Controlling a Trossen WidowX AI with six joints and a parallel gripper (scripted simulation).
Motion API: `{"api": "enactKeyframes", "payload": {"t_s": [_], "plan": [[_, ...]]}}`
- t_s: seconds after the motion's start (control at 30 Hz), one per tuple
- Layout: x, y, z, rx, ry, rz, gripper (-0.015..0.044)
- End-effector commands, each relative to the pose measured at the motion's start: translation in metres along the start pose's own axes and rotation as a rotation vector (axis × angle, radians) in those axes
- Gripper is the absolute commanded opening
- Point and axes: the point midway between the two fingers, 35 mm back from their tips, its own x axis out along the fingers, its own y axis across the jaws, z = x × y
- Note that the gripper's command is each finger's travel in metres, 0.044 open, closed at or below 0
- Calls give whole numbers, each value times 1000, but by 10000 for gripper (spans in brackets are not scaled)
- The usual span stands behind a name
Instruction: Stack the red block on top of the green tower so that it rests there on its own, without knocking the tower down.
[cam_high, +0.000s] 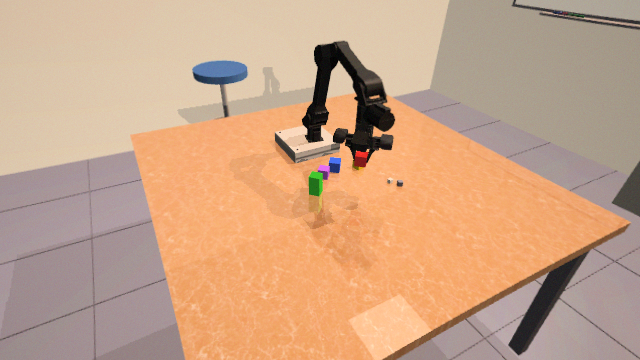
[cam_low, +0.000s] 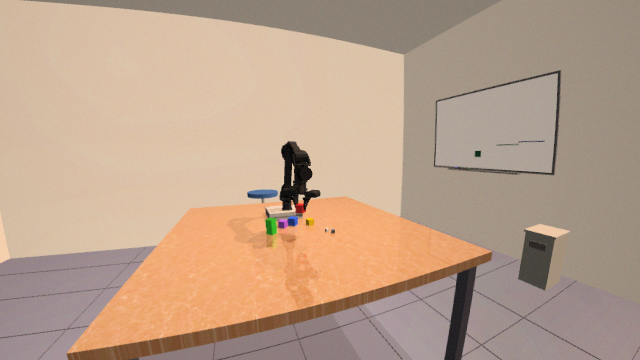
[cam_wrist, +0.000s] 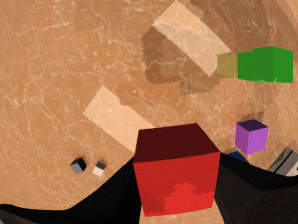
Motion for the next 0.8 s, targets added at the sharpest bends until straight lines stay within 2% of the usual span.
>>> {"api": "enactKeyframes", "payload": {"t_s": [0.0, 0.2, 0.77], "plan": [[-5, 0, 0, 0, 4, 3, 0], [-5, -3, 2, 0, 3, 3, 0], [-6, -89, 43, 10, 3, 7, 0]]}}
